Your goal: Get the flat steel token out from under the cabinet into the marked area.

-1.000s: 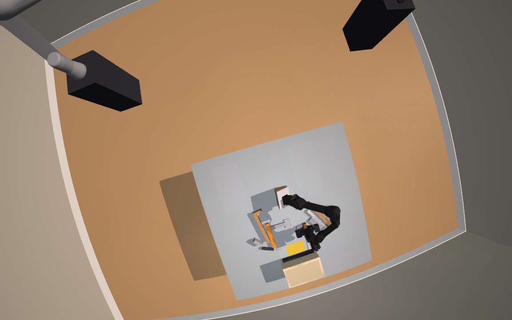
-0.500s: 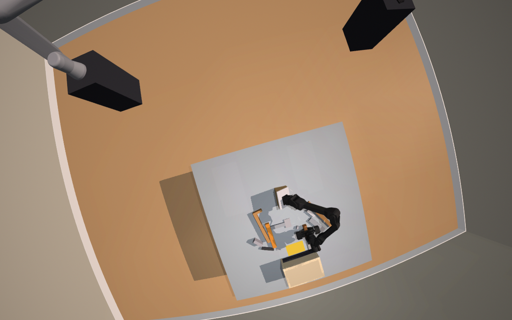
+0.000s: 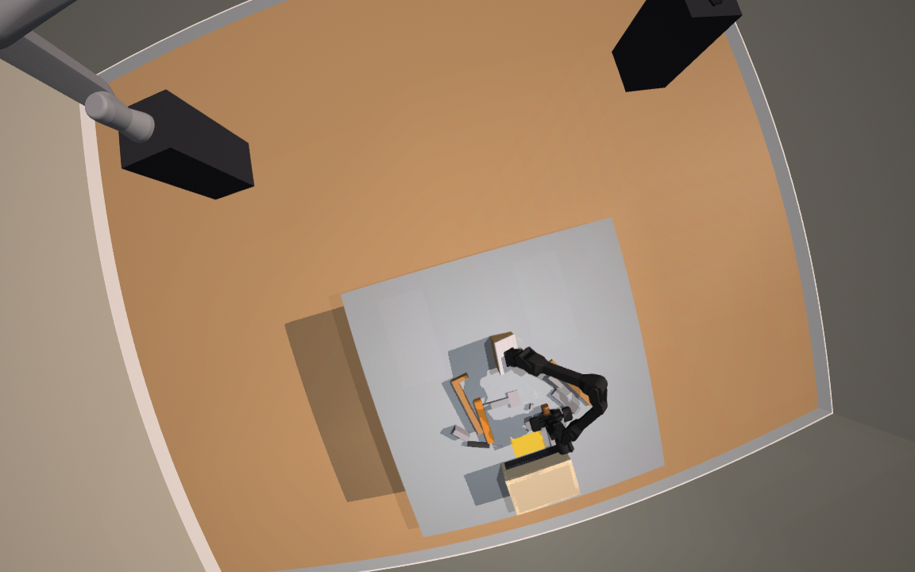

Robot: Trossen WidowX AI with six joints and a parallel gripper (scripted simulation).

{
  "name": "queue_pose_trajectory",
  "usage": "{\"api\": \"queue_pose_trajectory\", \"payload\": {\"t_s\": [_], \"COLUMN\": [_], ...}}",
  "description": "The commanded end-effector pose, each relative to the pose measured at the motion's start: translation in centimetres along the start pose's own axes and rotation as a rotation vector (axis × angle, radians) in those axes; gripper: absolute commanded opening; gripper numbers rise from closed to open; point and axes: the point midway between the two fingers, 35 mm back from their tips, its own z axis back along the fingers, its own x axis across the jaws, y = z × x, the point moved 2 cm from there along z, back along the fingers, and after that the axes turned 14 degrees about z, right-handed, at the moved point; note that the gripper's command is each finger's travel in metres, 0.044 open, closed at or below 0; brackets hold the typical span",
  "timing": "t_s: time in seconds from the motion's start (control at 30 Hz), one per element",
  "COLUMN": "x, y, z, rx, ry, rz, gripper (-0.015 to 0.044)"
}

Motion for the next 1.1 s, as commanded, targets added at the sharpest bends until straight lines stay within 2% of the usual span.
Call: {"api": "queue_pose_trajectory", "payload": {"t_s": [0.0,1.07], "x": [0.0,-0.9], "y": [-0.6,-3.6], "z": [0.0,0.1], "rx": [-0.003,-0.004], "ry": [-0.004,-0.004], "rz": [0.007,0.009], "gripper": [0.0,0.0]}}
